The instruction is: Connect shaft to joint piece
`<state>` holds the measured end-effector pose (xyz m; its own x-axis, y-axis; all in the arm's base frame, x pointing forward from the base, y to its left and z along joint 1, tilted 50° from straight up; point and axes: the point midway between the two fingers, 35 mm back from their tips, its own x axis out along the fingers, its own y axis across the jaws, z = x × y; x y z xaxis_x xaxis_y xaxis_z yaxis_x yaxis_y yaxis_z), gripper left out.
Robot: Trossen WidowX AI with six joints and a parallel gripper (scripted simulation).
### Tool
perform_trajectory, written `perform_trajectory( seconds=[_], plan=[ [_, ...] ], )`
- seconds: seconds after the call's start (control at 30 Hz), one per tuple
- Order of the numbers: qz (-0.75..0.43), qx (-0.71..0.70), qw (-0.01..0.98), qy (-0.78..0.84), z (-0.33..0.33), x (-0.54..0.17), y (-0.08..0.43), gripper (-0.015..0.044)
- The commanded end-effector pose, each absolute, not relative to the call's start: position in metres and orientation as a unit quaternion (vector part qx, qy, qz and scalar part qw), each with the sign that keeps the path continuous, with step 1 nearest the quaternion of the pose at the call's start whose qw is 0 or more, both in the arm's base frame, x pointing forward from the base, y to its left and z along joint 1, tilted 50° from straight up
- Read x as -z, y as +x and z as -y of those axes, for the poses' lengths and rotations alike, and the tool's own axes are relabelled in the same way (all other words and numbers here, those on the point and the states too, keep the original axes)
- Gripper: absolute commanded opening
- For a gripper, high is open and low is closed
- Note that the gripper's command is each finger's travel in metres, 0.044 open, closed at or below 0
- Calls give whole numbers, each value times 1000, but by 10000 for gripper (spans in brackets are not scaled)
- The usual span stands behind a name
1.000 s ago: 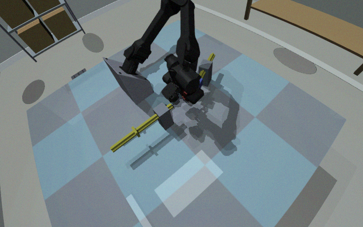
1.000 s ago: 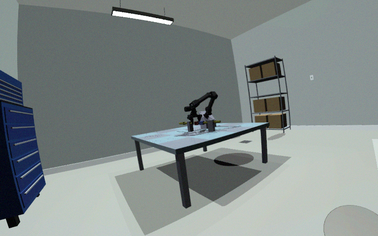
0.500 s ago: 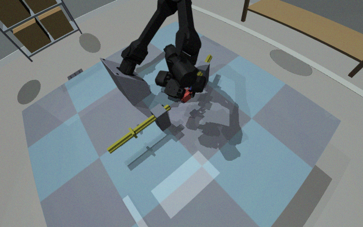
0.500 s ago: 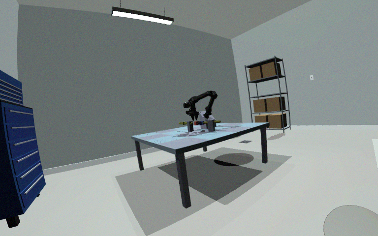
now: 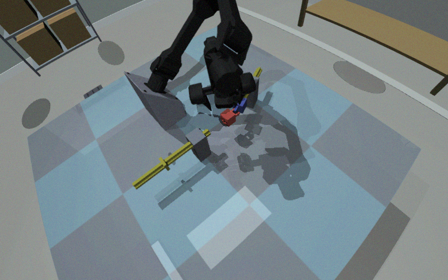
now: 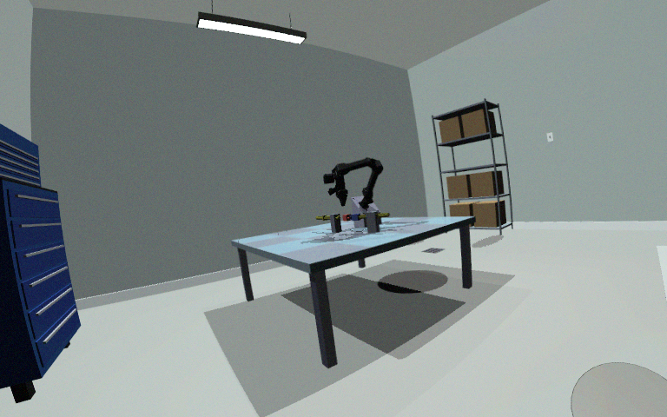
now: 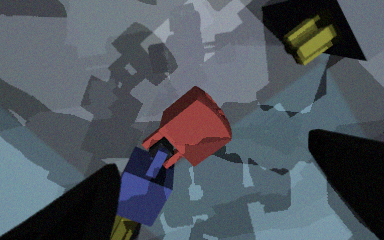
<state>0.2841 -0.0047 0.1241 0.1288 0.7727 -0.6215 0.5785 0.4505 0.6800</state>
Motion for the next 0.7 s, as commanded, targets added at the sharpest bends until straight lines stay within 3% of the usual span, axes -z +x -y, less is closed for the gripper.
perform_trajectory(
  seconds=[0.0,0.37,0.67],
  plan=[
    [-649,-126,580,476,13,-132,282,440],
    [-623,-238,656,354,34,-157,271,440],
    [-621,-241,657,353,34,-158,270,440]
  ],
)
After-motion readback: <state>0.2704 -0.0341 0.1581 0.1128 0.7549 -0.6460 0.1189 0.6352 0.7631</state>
